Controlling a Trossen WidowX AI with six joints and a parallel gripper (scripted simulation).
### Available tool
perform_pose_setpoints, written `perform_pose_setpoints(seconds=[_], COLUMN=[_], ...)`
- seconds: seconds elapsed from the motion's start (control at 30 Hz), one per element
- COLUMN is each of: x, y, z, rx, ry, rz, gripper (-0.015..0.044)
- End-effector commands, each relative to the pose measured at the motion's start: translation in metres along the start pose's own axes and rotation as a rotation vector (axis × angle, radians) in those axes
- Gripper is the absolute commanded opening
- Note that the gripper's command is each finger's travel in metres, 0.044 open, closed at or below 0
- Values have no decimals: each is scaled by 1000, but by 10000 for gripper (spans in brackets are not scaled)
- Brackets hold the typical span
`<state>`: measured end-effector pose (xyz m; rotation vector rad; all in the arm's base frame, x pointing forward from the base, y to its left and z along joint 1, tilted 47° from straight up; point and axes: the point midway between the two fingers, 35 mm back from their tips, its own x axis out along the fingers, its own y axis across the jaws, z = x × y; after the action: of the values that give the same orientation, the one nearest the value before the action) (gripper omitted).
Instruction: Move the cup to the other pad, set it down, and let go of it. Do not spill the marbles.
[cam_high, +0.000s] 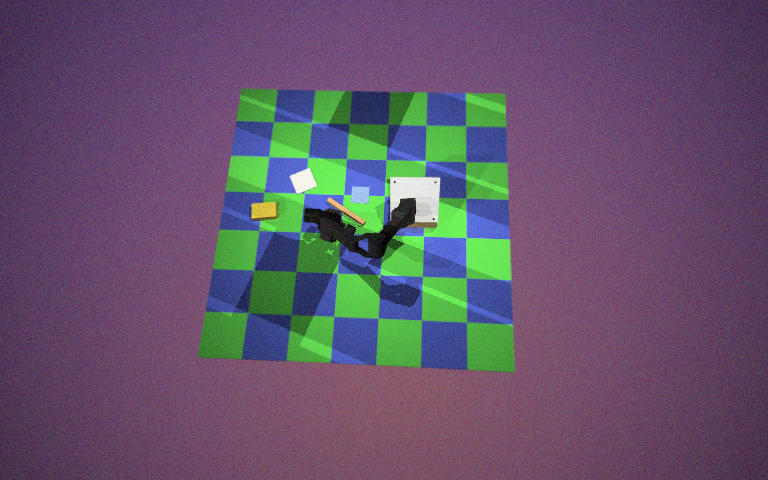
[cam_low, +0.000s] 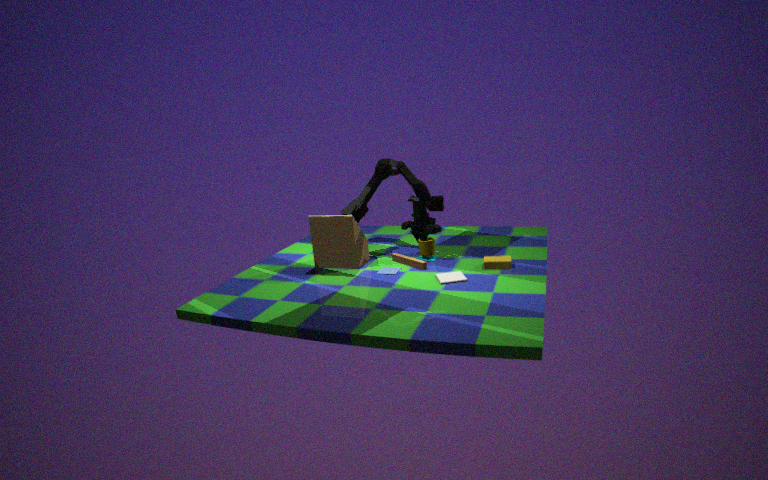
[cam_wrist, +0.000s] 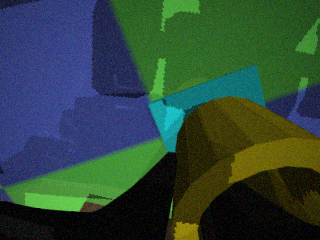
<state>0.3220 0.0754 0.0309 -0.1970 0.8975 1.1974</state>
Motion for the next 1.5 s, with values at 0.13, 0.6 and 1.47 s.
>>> perform_pose_setpoints(seconds=[0.13, 0.6, 1.47], x=[10, 8, -12], y=[1, 1, -1], z=[1, 0, 0], rx=[5, 0, 2], ry=[-5, 0, 1], rz=[4, 2, 1], gripper=[0, 26, 147])
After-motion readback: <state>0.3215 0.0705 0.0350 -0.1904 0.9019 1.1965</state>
